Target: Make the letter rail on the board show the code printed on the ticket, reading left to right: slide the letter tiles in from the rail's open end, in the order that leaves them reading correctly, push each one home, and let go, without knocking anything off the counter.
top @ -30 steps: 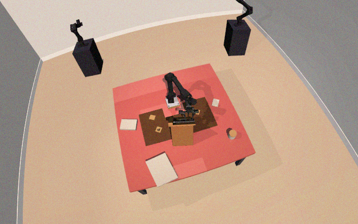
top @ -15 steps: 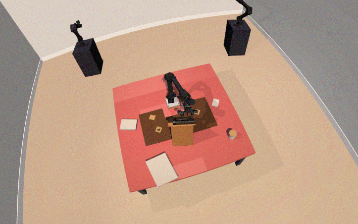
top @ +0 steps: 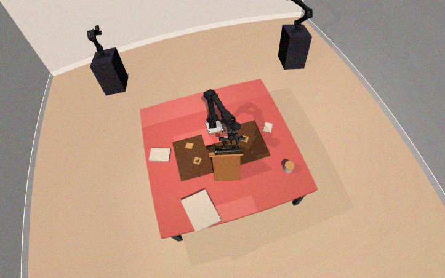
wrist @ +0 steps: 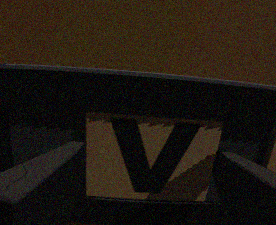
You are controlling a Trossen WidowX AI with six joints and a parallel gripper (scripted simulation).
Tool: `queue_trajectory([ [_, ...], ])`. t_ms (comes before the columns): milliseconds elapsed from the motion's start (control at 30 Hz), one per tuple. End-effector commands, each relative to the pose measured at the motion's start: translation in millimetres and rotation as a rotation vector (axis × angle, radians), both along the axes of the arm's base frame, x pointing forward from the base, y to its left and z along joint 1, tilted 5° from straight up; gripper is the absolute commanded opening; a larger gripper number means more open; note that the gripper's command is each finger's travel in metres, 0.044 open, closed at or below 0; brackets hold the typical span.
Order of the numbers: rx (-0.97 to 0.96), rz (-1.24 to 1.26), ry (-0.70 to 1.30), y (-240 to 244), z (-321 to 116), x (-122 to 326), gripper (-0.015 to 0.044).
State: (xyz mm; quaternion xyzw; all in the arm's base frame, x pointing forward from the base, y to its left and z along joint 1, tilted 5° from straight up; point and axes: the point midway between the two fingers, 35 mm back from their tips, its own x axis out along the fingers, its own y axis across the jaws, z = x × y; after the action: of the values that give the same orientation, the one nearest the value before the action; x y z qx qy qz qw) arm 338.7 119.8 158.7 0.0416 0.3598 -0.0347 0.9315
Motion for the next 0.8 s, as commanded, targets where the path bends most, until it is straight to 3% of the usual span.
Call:
queue_trajectory([
  [0,0.000,0.006,0.004,-3.2,-2.1,-2.0,0.0000],
  [767,-0.001,0.006,0.004,-18.3,-2.9,-3.3,0.0000],
])
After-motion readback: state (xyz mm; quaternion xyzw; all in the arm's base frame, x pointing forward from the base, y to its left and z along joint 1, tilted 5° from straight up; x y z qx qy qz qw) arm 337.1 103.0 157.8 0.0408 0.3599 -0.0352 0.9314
